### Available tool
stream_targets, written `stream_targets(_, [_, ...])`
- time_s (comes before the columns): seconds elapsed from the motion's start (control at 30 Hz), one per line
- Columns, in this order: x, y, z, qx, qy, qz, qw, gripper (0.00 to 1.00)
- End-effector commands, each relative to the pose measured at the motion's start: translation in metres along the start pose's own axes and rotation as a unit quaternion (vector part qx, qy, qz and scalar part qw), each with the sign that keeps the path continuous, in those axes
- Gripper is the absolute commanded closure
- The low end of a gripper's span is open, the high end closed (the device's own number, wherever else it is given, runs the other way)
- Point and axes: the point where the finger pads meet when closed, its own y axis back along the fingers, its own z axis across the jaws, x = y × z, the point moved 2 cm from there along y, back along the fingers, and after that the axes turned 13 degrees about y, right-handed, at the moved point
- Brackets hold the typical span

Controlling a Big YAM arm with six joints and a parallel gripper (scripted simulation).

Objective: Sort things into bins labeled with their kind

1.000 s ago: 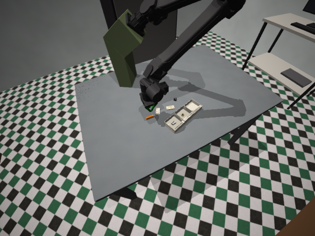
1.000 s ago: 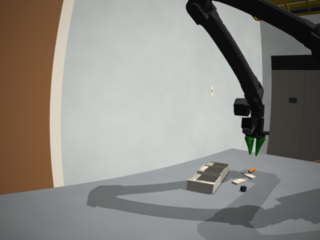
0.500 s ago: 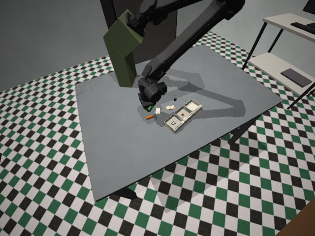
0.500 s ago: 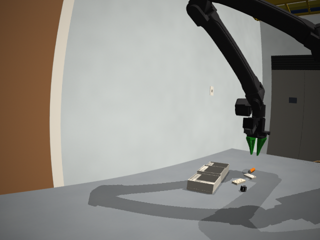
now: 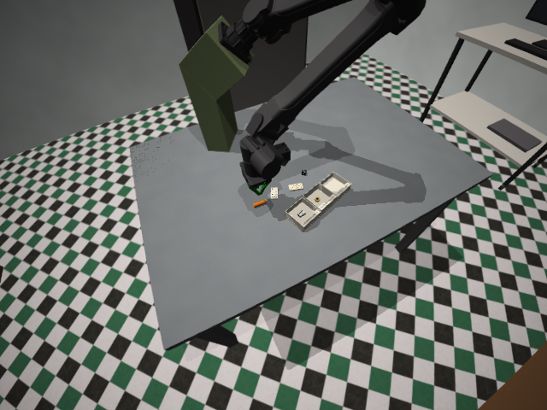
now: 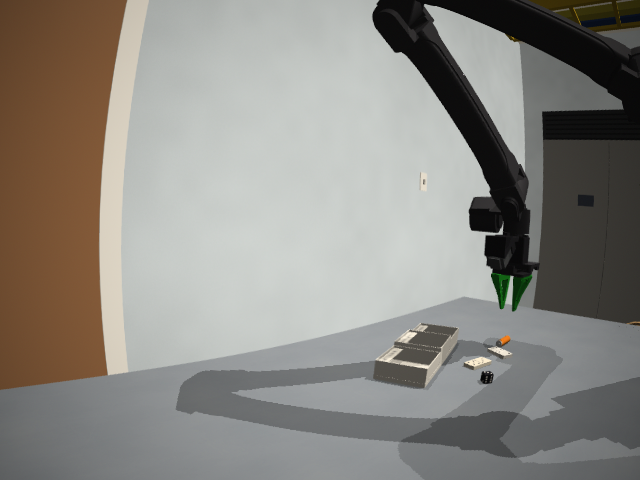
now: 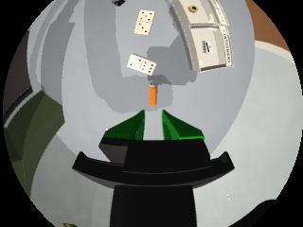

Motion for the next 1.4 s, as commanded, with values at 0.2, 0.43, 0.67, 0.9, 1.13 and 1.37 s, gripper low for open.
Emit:
stream_targets(0.2, [0.0,0.005,0.001,0.002,-0.001,0.001,1.0,0.73])
stream_targets(0.43, [0.0,0.006,0.001,0.002,-0.001,0.001,1.0,0.73])
stream_targets(0.67, [-0.003,-0.015,0.001,-0.001,0.001,-0.003,1.0,0.73])
stream_targets(0.9, [-0.003,-0.043,0.004,-0.002,0.001,-0.003,1.0,0.73])
stream_targets(1.13, [-0.002,-0.063,0.003,-0.002,0.001,-0.003,1.0,0.73])
stream_targets(1.37, [-0.002,-0.071,0.002,-0.002,0.001,-0.003,1.0,0.73])
